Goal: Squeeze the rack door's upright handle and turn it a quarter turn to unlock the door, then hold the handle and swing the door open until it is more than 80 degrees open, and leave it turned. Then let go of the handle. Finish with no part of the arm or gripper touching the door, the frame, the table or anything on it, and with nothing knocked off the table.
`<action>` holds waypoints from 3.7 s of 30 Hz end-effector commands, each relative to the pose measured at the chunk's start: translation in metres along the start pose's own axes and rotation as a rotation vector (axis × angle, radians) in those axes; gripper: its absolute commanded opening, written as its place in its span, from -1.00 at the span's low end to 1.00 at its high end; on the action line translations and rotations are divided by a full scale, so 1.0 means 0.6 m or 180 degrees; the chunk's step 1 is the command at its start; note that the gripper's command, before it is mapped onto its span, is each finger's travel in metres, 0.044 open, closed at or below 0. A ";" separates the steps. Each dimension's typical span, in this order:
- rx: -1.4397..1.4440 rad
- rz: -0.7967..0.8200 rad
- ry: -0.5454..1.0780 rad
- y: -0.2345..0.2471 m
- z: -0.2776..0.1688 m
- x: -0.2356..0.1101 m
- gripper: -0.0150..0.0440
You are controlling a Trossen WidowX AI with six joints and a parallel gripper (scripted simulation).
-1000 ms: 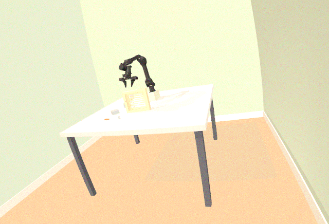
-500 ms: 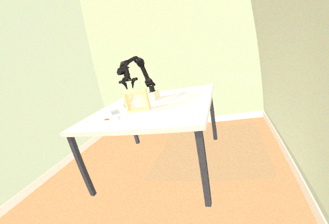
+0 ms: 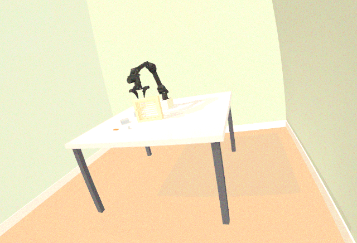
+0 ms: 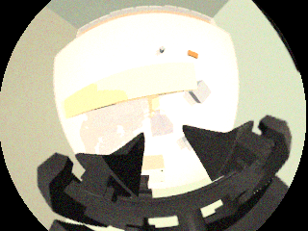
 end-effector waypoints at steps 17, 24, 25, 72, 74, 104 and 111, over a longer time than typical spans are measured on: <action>-0.0014 -0.0009 0.0029 -0.001 -0.002 0.060 0.47; -0.0014 -0.0009 0.0029 -0.001 -0.004 0.079 0.47; -0.0014 -0.0009 0.0029 -0.001 -0.004 0.082 0.47; 0.3198 -0.0024 0.0022 -0.001 -0.005 0.091 -0.45; 0.3512 -0.0025 0.0021 -0.001 -0.005 0.091 -0.45; 0.6097 -0.0035 0.0011 -0.001 -0.005 0.092 -0.28; 0.6097 -0.0035 0.0011 -0.001 -0.005 0.092 0.35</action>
Point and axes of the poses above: the point midway between the two fingers, 35 mm back from their tips, its own x axis out along the fingers, its own y axis across the jaws, z = x × y, the point moved 6 cm from there along -x, back along the fingers, and after that the axes turned 14 degrees about x, right-handed, at the moved point
